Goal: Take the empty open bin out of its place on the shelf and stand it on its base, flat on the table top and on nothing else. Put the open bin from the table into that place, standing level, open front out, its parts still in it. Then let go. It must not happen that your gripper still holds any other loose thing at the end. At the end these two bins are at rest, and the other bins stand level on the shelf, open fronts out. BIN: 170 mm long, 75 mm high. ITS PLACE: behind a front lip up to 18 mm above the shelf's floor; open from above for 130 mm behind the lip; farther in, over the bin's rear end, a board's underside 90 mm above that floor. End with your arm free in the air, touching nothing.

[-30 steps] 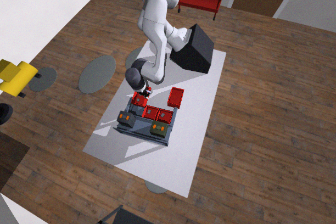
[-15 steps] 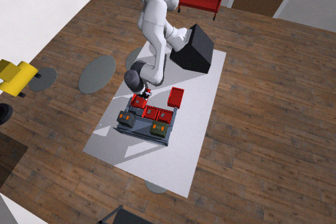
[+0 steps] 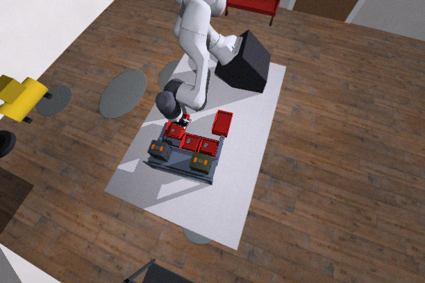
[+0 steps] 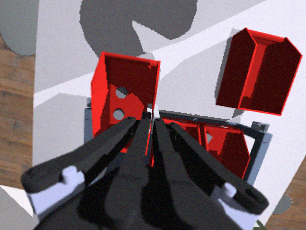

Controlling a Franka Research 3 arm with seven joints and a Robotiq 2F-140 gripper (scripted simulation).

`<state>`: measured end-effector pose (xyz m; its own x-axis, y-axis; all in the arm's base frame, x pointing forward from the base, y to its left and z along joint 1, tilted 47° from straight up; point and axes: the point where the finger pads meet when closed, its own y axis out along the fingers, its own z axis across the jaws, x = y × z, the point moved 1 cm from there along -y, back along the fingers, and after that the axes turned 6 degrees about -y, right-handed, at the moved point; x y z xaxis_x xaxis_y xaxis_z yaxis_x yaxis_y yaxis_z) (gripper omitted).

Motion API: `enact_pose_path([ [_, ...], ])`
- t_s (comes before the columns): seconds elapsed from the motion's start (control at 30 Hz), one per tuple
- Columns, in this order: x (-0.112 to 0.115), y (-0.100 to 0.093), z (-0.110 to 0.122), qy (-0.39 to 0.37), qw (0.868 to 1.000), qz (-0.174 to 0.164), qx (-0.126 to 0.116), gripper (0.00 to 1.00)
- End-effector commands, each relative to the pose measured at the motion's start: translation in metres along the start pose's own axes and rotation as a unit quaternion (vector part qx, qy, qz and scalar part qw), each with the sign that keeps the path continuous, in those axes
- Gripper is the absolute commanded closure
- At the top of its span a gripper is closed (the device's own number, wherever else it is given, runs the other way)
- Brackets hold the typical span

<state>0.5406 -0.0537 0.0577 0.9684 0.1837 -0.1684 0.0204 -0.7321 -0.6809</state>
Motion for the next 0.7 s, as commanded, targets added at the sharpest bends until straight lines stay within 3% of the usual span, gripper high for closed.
enact_pose_path([
  [0.0, 0.003, -0.001, 0.0, 0.0, 1.0, 0.002, -0.001, 1.0],
  [0.67, 0.015, -0.003, -0.001, 0.0, 1.0, 0.002, -0.001, 1.0],
])
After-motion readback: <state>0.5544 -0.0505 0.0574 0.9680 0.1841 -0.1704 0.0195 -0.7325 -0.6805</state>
